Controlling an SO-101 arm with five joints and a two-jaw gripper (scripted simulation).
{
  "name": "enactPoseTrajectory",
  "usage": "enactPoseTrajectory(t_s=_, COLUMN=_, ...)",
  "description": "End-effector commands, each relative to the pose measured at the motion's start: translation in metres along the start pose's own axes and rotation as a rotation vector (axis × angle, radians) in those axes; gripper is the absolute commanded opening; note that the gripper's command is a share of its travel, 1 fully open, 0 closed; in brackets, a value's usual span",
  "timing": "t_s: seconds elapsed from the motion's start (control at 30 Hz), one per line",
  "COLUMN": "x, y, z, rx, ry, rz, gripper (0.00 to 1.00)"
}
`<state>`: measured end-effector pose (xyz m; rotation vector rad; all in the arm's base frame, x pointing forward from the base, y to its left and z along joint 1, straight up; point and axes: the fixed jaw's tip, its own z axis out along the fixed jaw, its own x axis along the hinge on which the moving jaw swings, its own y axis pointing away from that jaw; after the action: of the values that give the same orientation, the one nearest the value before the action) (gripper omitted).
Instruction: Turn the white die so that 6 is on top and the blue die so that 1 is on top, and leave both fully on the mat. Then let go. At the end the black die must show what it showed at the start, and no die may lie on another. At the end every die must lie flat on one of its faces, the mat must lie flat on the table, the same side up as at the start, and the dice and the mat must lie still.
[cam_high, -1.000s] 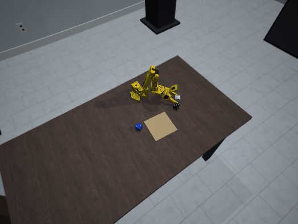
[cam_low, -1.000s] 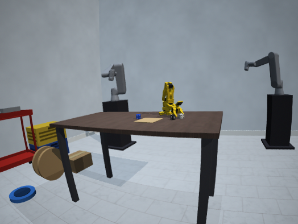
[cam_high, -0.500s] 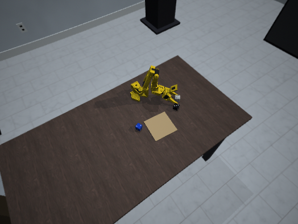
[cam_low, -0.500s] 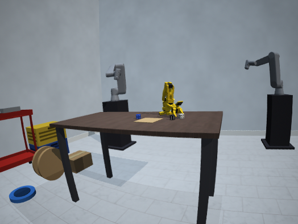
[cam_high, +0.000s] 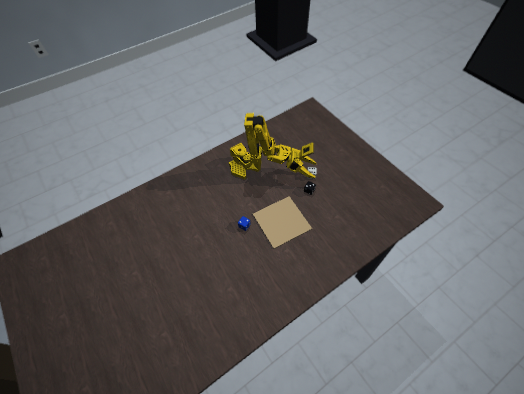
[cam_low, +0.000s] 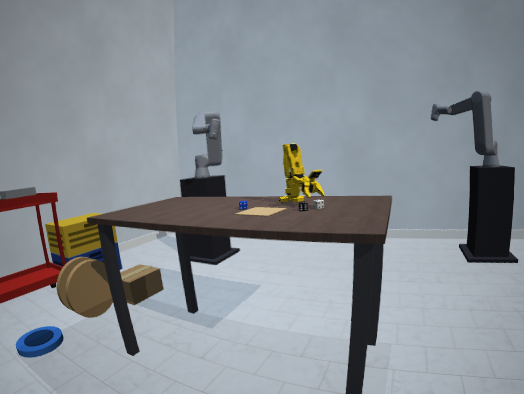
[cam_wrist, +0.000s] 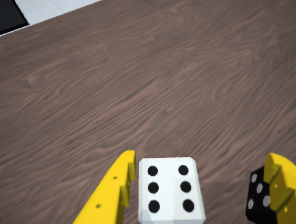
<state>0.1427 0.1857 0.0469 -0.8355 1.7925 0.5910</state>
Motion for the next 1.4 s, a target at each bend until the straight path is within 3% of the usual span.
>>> enactPoseTrajectory(t_s=0.0, x=-0.018, y=-0.002, z=-0.006, rx=0.010, ry=0.003, rz=-0.003, gripper=0.36)
enactPoseTrajectory(t_s=1.03, x=-0.025, y=-0.002, z=-0.011, rx=0.010, ry=-0.001, rz=-0.003, gripper=0.36)
enactPoseTrajectory(t_s=1.2, x=-0.036, y=-0.002, z=-0.013, rx=0.009, ry=-0.058, rz=-0.003, gripper=0.36)
enactPoseTrajectory(t_s=1.37, x=-0.062, y=-0.002, z=-0.020, rx=0.009, ry=-0.185, rz=-0.003, gripper=0.35)
